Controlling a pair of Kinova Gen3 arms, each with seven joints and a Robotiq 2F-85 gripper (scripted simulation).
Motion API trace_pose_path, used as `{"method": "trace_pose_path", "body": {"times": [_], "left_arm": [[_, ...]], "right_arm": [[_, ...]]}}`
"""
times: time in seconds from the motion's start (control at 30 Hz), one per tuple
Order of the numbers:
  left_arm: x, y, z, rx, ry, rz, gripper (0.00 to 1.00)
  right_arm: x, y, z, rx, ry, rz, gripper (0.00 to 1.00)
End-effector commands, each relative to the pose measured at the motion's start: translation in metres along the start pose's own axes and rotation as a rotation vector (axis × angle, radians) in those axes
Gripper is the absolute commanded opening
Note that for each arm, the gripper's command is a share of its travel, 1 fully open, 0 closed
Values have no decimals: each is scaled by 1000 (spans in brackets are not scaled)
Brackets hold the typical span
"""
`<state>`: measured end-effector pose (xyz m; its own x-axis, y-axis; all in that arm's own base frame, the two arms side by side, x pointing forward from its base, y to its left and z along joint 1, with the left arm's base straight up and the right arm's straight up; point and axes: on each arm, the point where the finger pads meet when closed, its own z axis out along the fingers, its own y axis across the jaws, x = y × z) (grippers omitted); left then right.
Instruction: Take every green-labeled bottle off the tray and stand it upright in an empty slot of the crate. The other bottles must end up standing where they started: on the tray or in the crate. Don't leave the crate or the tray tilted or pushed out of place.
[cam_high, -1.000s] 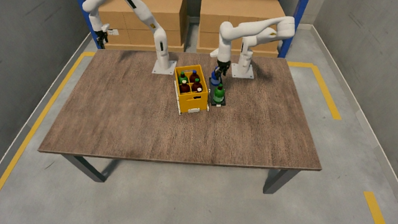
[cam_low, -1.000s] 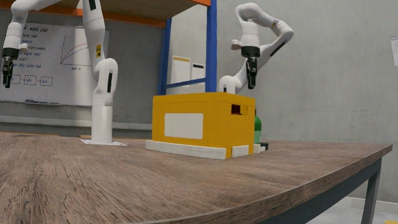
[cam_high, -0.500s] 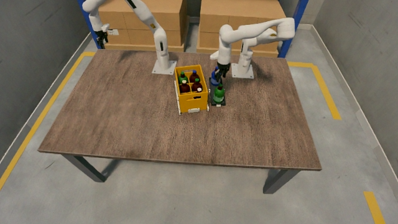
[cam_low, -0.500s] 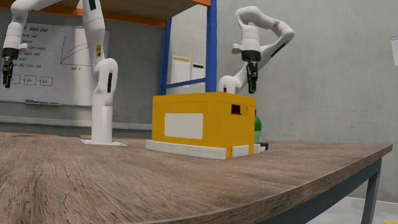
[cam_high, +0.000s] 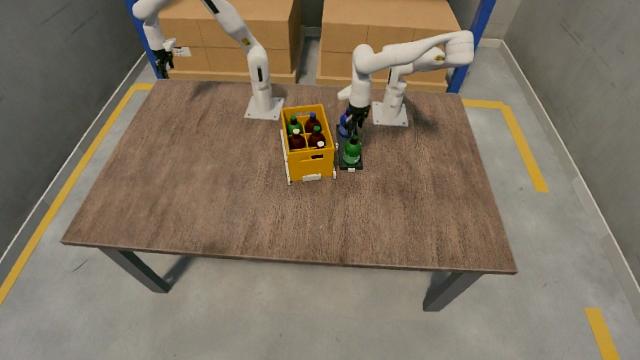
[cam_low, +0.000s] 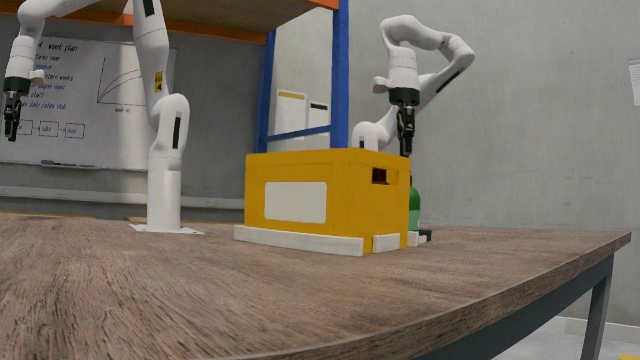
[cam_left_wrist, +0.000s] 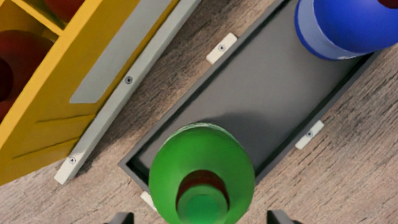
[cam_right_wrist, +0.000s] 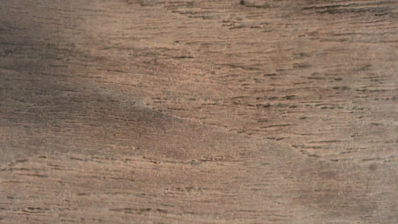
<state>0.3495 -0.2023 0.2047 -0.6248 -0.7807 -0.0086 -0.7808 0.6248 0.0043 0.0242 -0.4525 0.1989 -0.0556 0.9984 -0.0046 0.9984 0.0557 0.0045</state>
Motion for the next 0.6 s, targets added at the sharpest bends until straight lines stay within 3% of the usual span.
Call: {"method": "trace_pose_path", "body": {"times": [0.0,0.57], "left_arm": [[1,-2,4,5,2,-1,672],[1,-3,8,6,2,-3,672]], "right_arm": [[3,-2,-1,5,5,7,1000],[3,-2,-1,5,5,7,1000]]}}
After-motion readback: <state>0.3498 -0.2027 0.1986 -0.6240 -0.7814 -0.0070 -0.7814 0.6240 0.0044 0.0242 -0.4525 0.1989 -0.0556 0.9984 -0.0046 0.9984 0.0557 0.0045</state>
